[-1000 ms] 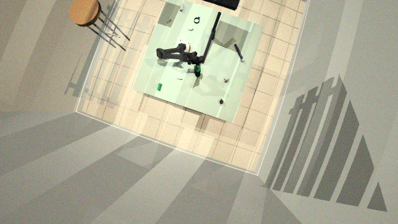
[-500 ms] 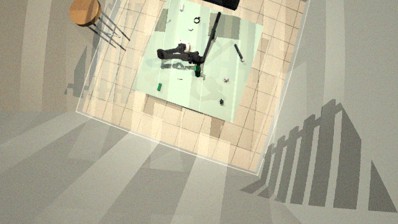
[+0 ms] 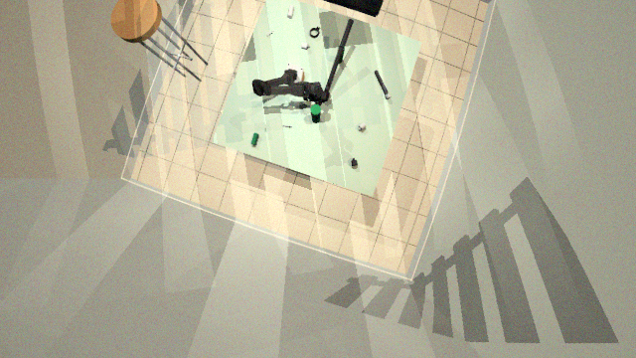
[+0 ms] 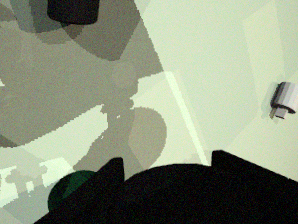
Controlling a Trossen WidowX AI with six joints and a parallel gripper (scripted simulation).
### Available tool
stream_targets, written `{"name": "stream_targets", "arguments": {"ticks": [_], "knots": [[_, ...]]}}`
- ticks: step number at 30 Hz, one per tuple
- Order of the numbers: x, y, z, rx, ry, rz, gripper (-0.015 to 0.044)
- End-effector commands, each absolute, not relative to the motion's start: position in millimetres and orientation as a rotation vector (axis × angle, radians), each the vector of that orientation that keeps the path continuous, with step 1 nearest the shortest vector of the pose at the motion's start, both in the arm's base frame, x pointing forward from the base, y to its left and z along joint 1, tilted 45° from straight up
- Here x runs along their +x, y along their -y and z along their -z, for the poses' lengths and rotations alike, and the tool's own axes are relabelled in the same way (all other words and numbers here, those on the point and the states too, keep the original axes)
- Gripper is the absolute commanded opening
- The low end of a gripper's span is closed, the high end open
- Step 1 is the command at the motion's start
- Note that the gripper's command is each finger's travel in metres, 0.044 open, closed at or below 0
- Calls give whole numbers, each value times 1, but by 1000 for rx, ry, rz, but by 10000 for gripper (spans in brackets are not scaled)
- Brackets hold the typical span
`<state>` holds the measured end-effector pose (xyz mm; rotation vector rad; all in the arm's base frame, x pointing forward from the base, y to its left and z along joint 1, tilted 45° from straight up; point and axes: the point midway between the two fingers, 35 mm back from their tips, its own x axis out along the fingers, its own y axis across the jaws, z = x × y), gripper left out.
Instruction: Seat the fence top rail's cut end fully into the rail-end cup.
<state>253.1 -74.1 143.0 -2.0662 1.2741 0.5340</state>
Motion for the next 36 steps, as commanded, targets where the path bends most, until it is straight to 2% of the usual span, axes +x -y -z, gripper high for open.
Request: {"name": "stream_targets", "arguments": {"ticks": [1,36], "knots": [[256,74,-143,-2053,-1281,-497,0],[261,75,-143,-2026,-1297,-437,0]]}}
